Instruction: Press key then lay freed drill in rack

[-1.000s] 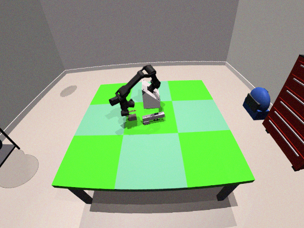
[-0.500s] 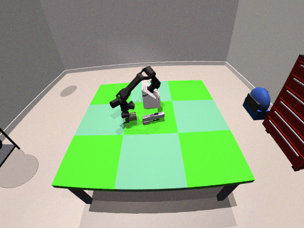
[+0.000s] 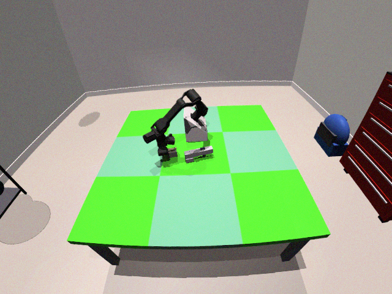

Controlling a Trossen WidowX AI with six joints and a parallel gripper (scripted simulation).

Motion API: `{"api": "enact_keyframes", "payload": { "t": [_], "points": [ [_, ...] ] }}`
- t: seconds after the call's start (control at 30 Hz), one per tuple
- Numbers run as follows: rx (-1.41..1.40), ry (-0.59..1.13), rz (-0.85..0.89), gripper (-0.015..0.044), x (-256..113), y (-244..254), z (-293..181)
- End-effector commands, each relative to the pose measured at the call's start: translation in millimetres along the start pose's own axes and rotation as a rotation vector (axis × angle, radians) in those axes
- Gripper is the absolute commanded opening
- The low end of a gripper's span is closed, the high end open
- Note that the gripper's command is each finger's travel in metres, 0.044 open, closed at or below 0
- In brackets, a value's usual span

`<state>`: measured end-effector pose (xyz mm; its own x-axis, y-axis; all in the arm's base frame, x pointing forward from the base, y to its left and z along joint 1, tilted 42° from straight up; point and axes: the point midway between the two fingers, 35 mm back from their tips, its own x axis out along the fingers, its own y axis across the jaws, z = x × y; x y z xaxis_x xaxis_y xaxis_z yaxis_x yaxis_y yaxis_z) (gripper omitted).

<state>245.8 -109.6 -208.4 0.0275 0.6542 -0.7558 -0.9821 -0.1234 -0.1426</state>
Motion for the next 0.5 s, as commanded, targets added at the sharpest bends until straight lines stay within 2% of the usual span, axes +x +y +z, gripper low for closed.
{"api": "enact_keyframes", "payload": {
  "t": [0.0,0.47],
  "points": [
    [0.008,-0.006,-0.004,0.0000,4.9,0.0,1.3],
    [0.008,-0.006,-0.004,0.0000,20.1,0.0,3.2]
  ]
}}
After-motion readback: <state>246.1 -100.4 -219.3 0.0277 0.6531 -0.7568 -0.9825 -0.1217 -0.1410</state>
